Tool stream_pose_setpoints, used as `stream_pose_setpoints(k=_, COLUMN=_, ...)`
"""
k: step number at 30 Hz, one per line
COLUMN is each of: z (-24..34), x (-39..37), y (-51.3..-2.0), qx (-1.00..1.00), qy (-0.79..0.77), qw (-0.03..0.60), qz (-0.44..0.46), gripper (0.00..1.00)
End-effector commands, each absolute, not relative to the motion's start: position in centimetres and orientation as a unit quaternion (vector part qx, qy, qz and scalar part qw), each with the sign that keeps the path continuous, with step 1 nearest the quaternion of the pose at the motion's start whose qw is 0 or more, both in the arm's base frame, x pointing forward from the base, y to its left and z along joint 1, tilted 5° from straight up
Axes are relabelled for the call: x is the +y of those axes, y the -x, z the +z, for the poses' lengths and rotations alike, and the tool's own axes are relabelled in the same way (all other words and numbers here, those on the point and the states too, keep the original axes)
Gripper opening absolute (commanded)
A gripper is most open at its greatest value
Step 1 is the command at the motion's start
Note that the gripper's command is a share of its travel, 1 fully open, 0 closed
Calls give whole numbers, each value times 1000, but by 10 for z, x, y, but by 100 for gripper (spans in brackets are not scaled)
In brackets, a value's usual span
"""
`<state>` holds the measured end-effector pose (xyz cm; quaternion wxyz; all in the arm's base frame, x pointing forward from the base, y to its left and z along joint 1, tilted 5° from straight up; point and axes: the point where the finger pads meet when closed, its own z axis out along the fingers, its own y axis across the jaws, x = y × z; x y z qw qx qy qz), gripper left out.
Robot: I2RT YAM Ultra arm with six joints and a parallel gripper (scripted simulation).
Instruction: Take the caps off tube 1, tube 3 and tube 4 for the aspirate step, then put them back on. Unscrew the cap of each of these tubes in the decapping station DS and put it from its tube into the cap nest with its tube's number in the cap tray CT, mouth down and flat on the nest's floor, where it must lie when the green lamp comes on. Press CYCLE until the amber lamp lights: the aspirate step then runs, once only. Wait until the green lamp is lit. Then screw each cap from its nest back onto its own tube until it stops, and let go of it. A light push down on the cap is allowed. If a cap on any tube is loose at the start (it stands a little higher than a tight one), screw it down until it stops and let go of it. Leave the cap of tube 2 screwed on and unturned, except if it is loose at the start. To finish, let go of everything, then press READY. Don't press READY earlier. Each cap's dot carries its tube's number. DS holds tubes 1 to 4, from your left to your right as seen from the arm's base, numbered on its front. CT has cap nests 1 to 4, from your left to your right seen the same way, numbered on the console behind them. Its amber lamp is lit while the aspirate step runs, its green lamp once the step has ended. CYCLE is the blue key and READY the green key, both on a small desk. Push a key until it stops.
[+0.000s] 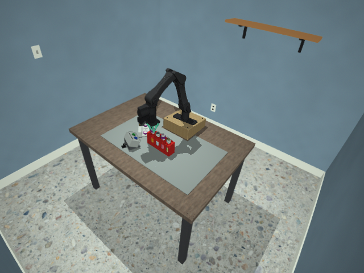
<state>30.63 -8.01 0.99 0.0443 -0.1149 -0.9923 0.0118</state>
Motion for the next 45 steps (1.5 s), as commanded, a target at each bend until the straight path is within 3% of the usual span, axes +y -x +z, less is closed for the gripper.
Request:
stream_pose_setpoints(k=1, z=15, x=-80, y=-312, qx=-999, qy=13, qw=36, qz=10, gripper=0)
stream_pose_setpoints(k=16, z=15, x=-81, y=-312, qx=-951, qy=-307, qw=37, qz=-2, gripper=0)
stream_pose_setpoints(k=30, z=15, x=-81, y=-312, qx=-788, qy=-614, qw=34, qz=-15, gripper=0)
stream_pose_setpoints(k=39, z=15, x=-81, y=-312, qx=-780, qy=-625, qw=34, qz=-15, gripper=0)
stream_pose_setpoints(k=40, z=15, x=-81, y=-312, qx=-780, qy=-625, qw=34, qz=-15, gripper=49)
stream_pose_setpoints(k=45, z=15, x=-81, y=-312, qx=-780, qy=-625, qw=34, qz=-15, gripper=49)
